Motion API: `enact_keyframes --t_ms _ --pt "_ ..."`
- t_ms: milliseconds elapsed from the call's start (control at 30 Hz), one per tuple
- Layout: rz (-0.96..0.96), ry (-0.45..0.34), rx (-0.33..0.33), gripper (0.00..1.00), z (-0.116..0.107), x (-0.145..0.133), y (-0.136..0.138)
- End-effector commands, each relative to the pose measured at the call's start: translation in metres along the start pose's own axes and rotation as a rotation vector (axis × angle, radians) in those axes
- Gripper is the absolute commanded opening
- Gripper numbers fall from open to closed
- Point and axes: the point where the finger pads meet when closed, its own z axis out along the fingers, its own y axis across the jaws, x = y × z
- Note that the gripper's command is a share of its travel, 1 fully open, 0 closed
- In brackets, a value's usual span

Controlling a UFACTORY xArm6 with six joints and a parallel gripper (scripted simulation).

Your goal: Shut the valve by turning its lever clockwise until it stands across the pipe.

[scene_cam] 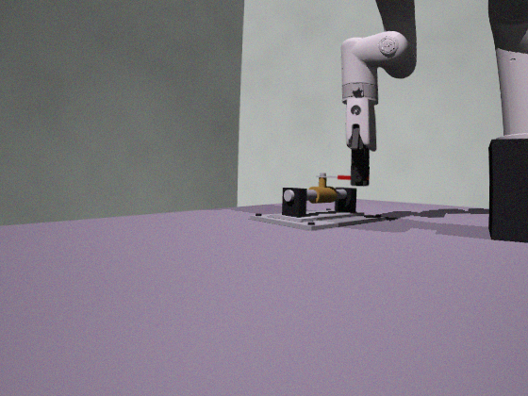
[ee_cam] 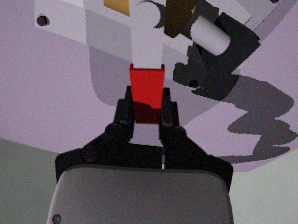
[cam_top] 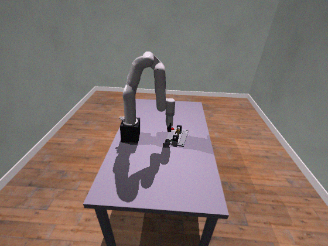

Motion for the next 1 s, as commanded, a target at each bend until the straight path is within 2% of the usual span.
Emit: enact_keyframes --t_ms 0,967 --pt "0.024 0.002 0.0 0.0 -0.001 0.001 -0.004" --pt "0.182 0.002 0.0 0.0 -0.001 0.002 -0.016"
